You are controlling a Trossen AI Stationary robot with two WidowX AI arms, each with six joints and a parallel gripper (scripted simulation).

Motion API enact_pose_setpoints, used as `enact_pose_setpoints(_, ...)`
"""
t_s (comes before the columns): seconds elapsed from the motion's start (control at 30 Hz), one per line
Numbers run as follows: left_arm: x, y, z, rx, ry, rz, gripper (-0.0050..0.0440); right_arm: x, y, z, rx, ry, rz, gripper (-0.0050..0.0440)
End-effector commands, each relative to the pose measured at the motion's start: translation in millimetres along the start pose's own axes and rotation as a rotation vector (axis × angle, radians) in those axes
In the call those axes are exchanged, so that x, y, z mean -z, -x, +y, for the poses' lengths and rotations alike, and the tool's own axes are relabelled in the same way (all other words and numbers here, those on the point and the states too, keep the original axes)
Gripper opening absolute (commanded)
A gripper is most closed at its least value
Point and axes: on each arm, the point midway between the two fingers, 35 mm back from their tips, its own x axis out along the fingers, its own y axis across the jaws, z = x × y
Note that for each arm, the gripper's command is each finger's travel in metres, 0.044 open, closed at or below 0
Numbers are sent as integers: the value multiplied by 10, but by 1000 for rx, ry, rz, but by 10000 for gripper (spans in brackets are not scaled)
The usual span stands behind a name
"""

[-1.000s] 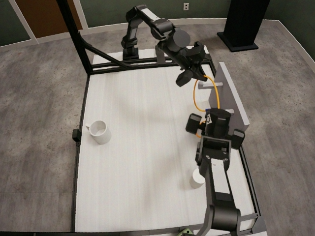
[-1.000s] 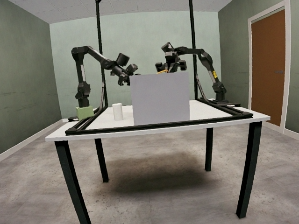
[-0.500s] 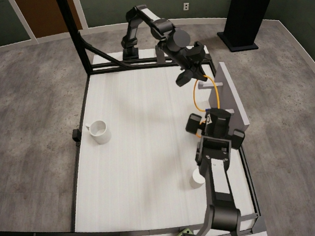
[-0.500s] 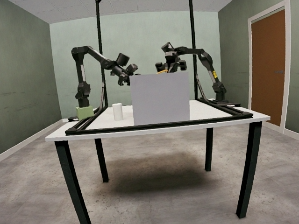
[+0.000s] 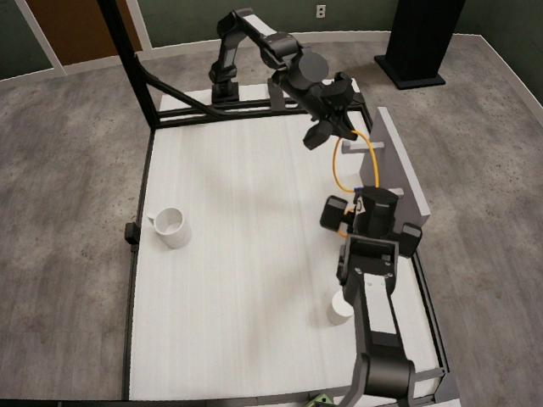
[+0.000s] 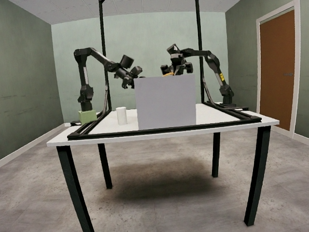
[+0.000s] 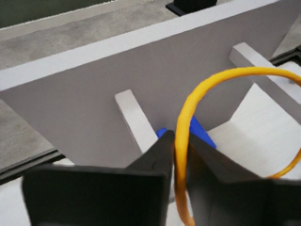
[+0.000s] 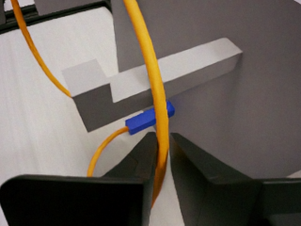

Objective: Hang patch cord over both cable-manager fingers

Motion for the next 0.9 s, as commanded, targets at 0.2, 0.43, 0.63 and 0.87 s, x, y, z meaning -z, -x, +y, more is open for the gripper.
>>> enact_pose_setpoints(0.2,-158,160,75,12,21,-35,25,-67,27,1,-2,-2,-17,40)
enact_pose_setpoints(0.43,-152,154,88,11,21,-35,25,-67,27,1,-2,-2,-17,40)
enact_pose_setpoints(0.63,-146,147,101,10,22,-35,25,-67,27,1,-2,-2,-17,40)
enact_pose_setpoints(0.87,-135,137,124,8,22,-35,25,-67,27,1,-2,-2,-17,40)
